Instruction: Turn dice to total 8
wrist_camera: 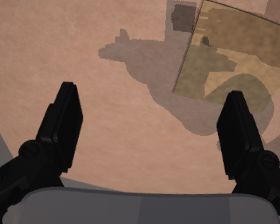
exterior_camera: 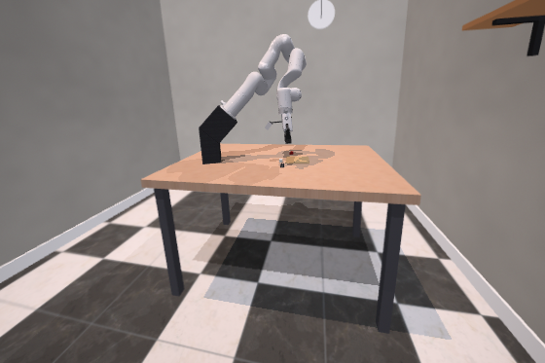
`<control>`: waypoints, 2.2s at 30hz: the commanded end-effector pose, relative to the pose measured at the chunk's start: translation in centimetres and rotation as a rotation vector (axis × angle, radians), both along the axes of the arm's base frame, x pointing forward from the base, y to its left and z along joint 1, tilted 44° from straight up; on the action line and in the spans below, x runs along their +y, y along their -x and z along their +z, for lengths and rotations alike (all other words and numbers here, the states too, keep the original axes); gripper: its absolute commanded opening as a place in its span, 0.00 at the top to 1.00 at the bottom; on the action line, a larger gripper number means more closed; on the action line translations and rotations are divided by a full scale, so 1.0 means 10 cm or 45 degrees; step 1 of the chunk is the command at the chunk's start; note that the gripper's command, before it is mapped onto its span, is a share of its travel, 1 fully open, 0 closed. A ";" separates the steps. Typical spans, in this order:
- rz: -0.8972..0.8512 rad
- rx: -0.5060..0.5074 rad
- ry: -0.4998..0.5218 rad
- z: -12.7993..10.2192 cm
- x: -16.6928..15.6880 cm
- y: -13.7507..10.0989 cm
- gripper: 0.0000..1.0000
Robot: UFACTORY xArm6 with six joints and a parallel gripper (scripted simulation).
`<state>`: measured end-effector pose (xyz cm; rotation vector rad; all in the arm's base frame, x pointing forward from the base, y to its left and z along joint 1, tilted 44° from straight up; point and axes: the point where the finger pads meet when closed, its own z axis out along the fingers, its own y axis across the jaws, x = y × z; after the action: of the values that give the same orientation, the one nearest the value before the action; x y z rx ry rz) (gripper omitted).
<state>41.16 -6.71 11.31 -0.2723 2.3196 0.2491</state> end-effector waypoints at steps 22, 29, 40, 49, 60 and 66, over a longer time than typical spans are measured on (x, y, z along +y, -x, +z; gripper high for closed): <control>0.075 0.091 -0.058 -0.23 -0.31 0.22 0.00; 0.115 0.073 -0.022 -0.24 -0.30 0.21 0.00; 0.480 -0.086 0.317 -0.32 -0.27 0.11 0.00; 0.706 -0.186 0.531 -0.38 -0.24 0.06 0.00; 1.058 -0.342 0.867 -0.47 -0.20 -0.03 0.00; 1.219 -0.414 1.021 -0.52 -0.18 -0.06 0.00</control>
<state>41.48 -8.57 6.42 -1.5662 1.8081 -0.1871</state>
